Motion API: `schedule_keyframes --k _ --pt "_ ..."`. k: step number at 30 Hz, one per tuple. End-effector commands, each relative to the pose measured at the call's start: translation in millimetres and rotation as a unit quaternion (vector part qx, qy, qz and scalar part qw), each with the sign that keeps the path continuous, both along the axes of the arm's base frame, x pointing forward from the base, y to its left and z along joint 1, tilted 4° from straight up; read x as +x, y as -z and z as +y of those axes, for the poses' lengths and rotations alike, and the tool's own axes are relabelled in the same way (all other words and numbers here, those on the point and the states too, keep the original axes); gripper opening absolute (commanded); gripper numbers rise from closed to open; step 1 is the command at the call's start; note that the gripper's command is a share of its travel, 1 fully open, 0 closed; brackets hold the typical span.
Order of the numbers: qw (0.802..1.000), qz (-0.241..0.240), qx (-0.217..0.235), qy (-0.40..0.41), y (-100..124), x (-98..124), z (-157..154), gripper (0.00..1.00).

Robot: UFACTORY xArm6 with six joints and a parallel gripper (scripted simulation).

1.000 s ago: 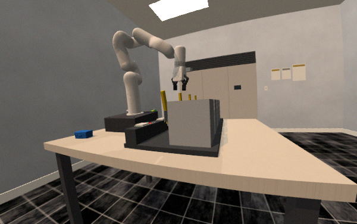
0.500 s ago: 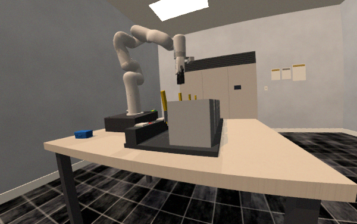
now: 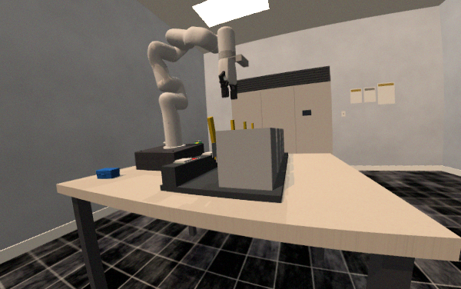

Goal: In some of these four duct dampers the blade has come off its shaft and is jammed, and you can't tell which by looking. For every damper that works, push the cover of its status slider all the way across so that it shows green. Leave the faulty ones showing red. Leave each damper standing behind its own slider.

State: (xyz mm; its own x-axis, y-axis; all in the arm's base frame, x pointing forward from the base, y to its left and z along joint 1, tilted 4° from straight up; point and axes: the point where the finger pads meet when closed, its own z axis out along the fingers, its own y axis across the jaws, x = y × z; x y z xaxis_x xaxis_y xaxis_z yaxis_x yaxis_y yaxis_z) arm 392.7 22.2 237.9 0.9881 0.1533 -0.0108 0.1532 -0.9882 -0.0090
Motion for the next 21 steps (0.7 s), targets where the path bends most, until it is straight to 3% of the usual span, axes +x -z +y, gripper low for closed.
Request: schedule_keyframes --k 1,2,9,11,13,21 --pt "0.997 -0.007 -0.005 0.073 -13 14 -26 1.00" --pt "0.998 -0.009 -0.008 0.063 -13 31 -37 1.00" --pt "0.999 -0.015 -0.018 0.030 -8 84 -76 1.00" --pt "0.999 -0.015 -0.018 0.030 -8 84 -76 1.00" --pt "0.999 -0.017 -0.024 0.014 -3 108 -98 1.00" --pt "0.999 -0.019 -0.035 -0.019 16 152 -148 1.00"
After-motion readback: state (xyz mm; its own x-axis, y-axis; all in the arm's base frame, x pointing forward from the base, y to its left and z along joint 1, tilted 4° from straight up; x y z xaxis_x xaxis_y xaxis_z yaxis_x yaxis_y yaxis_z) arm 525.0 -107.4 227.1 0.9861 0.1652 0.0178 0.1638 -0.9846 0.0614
